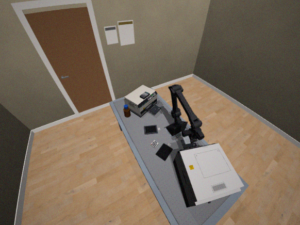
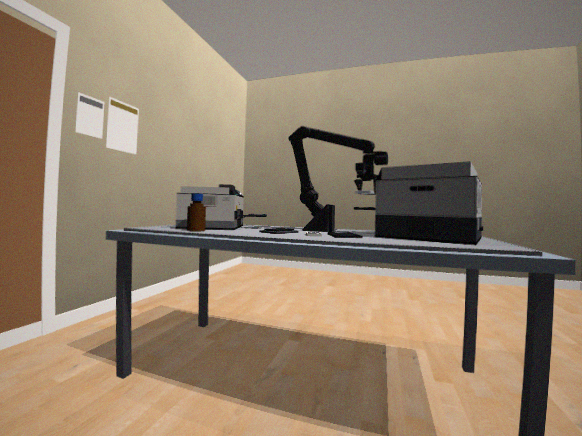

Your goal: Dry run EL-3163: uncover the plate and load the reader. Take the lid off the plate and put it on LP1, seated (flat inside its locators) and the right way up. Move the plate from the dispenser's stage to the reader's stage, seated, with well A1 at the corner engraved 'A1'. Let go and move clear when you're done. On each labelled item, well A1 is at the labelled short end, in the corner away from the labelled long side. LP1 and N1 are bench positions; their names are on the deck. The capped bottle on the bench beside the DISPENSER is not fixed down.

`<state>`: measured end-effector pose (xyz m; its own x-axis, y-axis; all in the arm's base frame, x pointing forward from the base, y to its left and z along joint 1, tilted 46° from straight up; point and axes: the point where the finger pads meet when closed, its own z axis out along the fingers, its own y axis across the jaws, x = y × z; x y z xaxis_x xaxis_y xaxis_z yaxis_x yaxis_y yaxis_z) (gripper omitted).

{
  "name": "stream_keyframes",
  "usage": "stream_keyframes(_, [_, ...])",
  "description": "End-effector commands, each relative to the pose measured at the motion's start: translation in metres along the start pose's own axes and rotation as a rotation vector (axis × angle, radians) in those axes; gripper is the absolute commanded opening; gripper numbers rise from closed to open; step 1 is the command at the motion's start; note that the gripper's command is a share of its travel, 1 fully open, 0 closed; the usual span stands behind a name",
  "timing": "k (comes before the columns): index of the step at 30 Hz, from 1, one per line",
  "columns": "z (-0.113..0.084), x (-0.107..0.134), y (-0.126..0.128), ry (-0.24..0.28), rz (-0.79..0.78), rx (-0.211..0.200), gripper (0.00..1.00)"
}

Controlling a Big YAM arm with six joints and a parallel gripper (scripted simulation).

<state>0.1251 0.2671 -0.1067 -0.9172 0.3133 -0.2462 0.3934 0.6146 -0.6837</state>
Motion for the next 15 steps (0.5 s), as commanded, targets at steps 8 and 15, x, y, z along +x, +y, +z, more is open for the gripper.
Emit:
stream_keyframes(8, [-0.001,-0.002,0.022,0.013,0.027,-0.035,0.86])
stream_keyframes(15, [0.001,-0.003,0.009,0.008,0.022,-0.009,0.86])
